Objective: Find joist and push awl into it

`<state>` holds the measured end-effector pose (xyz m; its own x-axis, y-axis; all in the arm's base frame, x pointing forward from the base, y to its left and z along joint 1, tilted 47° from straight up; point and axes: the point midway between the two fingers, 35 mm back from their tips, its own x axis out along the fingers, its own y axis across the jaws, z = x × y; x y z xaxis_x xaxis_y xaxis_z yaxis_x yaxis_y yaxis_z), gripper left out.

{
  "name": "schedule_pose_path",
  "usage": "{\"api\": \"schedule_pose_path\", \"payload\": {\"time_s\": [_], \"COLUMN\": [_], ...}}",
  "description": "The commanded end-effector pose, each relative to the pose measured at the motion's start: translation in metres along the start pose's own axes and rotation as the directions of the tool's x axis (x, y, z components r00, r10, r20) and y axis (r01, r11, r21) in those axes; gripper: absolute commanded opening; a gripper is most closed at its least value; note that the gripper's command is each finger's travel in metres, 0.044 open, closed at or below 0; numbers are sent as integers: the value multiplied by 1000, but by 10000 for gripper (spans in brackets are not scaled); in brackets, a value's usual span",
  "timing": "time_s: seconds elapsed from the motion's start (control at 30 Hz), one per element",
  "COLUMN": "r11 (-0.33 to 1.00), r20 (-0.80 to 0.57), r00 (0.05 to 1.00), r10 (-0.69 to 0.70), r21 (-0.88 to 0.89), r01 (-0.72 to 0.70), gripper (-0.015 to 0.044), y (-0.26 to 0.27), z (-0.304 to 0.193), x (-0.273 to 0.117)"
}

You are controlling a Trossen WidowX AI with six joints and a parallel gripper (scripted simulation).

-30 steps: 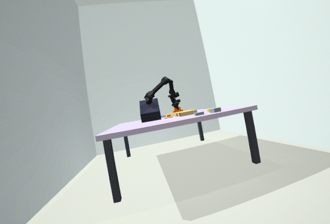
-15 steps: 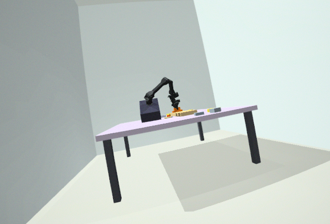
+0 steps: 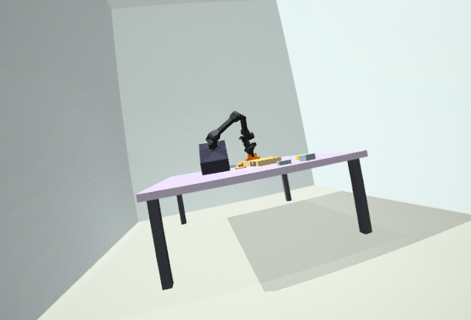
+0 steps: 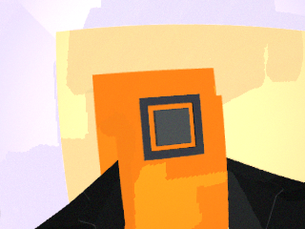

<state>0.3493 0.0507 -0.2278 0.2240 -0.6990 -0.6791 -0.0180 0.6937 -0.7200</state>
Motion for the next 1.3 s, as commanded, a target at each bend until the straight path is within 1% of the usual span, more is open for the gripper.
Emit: {"api": "schedule_pose_path", "payload": {"time_s": [0.0, 0.37, 1.27], "r11": [1000, 1000, 1000], "r20": [0, -1, -2], "r00": [1000, 1000, 1000], "r10": [0, 4, 2], "r21": [0, 3, 2], "r01": [0, -4, -2], "gripper": [0, 0, 0], "y": [0, 1, -35], "z": [0, 0, 0], "x": [0, 0, 1]}}
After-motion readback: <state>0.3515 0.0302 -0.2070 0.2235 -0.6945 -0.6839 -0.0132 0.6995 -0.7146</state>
